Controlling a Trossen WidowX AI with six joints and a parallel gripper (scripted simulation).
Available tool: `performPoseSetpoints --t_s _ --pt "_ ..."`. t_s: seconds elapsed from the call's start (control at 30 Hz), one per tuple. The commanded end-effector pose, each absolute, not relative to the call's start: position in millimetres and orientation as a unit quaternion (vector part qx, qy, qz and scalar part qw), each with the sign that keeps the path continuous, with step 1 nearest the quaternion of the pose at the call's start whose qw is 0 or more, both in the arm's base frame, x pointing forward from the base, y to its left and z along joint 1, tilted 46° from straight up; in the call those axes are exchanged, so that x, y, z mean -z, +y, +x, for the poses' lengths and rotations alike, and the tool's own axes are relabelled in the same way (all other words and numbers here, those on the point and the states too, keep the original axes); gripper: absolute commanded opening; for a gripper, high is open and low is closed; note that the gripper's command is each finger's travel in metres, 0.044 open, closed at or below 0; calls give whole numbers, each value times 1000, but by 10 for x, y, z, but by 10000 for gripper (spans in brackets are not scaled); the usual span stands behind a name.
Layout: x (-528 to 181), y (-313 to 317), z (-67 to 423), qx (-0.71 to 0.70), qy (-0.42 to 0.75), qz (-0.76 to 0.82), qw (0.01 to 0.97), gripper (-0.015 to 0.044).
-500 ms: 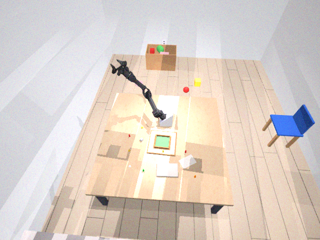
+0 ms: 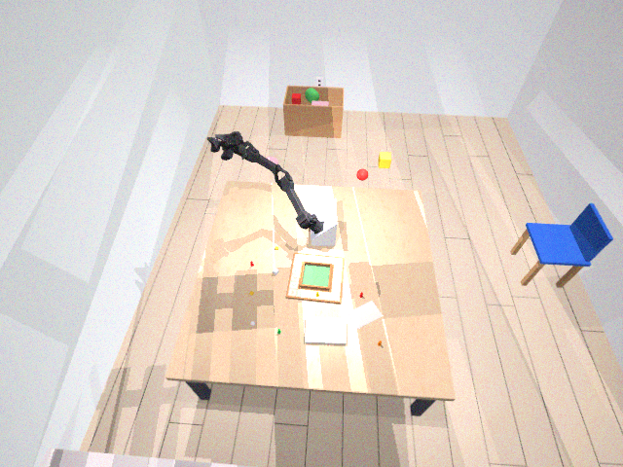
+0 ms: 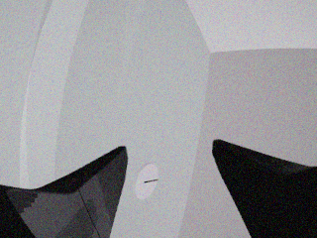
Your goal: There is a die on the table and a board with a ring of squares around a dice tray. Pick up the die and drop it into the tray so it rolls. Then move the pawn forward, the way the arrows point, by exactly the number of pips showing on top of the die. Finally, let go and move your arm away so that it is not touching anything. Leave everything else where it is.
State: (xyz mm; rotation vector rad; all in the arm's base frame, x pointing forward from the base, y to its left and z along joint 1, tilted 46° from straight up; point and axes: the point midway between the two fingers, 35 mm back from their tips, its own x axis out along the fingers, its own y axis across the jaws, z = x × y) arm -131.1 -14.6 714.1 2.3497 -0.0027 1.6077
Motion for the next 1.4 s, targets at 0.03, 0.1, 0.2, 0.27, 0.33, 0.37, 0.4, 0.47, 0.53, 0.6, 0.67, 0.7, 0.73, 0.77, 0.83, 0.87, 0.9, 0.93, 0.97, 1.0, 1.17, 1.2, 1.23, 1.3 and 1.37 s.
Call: performPoseSetpoints --t_s 0.03,0.1,0.2,0.27,0.33,0.37,0.4,0.47,0.53,0.6,0.67,0.7,0.73,0.77,0.83,0.87,0.9,0.93,0.97,1.0,1.17,1.2,1.23,1.3,1.37 --pt "-7069 -58 -393 -455 -68 853 247 275" --pt "-7000 -43 -71 -413 -88 860 287 275" --pt "-6869 -48 343 -350 -119 862 347 275" --pt "-6766 -56 611 -309 -132 860 384 275" --pt "-6618 -74 932 -256 -144 853 431 275" --pt "-6547 -85 1068 -232 -148 849 452 275" --pt "-6472 -98 1198 -208 -151 843 472 275" --pt "-6309 -129 1454 -160 -154 829 513 275" --pt "-6124 -166 1701 -110 -153 811 553 275" --pt "-5918 -211 1939 -59 -148 789 594 275" --pt "-5695 -263 2161 -7 -139 761 634 275" --pt "-5578 -292 2265 19 -132 746 653 275" --pt "-5456 -322 2364 45 -125 729 672 275" --pt "-5331 -354 2458 71 -116 711 690 275" --pt "-5071 -422 2630 122 -94 671 725 275" --pt "-4936 -459 2707 147 -82 650 741 275" --pt "-4799 -496 2779 172 -68 627 757 275" --pt "-4659 -535 2844 196 -53 603 771 275" --pt "-4516 -575 2903 220 -36 578 785 275" --pt "-4370 -616 2956 243 -19 551 798 275" --pt "-3617 -828 3120 345 91 403 843 275" --pt "-3463 -867 3135 362 117 371 847 275" --pt "-3307 -907 3144 377 144 338 850 275" --pt "-2997 -986 3136 404 202 268 851 275" --pt "-2689 -1064 3097 424 264 196 844 275"
